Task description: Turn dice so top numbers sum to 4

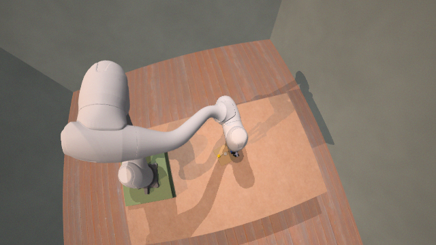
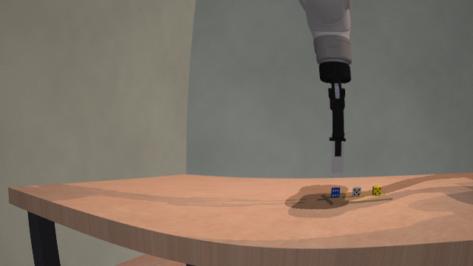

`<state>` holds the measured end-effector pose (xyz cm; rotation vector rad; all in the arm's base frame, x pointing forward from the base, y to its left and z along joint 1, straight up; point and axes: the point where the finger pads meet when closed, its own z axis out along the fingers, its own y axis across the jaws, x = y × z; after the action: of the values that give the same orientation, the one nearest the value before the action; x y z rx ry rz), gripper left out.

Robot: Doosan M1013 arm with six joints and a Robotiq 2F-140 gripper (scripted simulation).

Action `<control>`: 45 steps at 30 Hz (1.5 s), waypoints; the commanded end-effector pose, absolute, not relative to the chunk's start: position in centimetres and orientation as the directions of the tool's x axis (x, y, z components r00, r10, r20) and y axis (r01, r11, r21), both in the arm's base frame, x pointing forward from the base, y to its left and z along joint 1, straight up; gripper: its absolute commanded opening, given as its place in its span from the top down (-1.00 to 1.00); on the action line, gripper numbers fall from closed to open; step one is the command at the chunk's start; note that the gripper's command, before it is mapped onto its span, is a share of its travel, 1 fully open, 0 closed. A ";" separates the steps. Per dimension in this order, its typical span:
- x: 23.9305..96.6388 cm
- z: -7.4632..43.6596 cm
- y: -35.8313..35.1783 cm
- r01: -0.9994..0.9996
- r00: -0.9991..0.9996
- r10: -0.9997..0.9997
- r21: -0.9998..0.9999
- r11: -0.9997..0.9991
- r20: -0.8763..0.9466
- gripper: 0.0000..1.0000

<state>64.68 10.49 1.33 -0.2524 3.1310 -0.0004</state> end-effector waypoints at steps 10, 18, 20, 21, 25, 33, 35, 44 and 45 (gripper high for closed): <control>64.7 5.1 10.5 -0.160 -0.987 -0.160 0.000 0.987 0.000 0.57; 64.7 5.2 10.5 -0.160 -0.987 -0.160 0.000 0.987 0.000 -1.00; 64.7 5.2 10.5 -0.160 -0.987 -0.160 0.000 0.987 0.000 -1.00; 64.7 5.2 10.5 -0.160 -0.987 -0.160 0.000 0.987 0.000 -1.00; 64.7 5.2 10.5 -0.160 -0.987 -0.160 0.000 0.987 0.000 -1.00; 64.7 5.2 10.5 -0.160 -0.987 -0.160 0.000 0.987 0.000 -1.00; 64.7 5.2 10.5 -0.160 -0.987 -0.160 0.000 0.987 0.000 -1.00; 64.7 6.5 10.5 -0.160 -0.987 -0.160 0.000 0.987 0.000 -1.00; 64.7 6.9 10.5 -0.160 -0.987 -0.160 0.000 0.987 0.000 -1.00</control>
<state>64.68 10.49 6.18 -0.2524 3.1312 -0.0004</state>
